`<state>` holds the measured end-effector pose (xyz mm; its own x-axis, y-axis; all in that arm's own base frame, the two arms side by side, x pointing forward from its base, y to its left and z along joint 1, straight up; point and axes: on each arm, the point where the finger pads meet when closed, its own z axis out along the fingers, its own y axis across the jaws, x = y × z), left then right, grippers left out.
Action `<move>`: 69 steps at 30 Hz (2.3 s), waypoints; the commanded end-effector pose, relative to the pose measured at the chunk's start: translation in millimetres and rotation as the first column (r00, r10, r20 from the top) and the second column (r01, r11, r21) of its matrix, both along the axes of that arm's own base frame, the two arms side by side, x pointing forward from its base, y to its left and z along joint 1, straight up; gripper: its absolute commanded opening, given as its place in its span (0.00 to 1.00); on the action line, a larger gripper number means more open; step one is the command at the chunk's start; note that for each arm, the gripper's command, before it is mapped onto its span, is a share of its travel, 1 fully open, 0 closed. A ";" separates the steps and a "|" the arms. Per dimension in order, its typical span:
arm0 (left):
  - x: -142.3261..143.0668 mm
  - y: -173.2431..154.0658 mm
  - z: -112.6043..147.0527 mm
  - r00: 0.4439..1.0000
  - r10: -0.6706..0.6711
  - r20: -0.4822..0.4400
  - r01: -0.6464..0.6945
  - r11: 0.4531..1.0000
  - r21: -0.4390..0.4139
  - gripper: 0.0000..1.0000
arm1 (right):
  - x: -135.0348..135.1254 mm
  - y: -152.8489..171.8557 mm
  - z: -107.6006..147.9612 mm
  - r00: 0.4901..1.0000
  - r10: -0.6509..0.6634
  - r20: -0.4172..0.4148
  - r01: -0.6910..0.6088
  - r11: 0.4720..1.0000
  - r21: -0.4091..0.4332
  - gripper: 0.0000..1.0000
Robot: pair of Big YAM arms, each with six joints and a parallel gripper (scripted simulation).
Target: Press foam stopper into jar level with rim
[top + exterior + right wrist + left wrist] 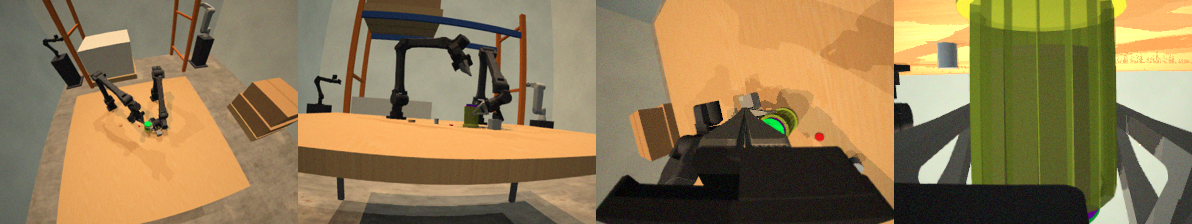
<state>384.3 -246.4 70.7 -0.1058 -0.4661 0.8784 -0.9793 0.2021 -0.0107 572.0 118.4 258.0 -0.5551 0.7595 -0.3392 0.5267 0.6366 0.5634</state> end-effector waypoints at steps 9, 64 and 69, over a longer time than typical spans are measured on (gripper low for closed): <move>12.0 -10.1 -0.8 1.000 0.000 0.003 0.000 1.000 0.007 0.64 | 3.5 40.5 -25.1 0.960 -0.170 -0.221 0.198 0.973 0.115 0.00; 12.0 -10.1 -0.8 1.000 0.000 0.003 0.000 1.000 0.007 0.64 | -36.8 55.8 -86.5 0.812 -0.343 -0.472 0.419 0.906 0.063 0.00; 12.0 -10.1 -0.8 1.000 0.000 0.003 0.000 1.000 0.007 0.64 | -33.7 56.3 -81.6 0.818 -0.341 -0.463 0.419 0.905 0.072 0.00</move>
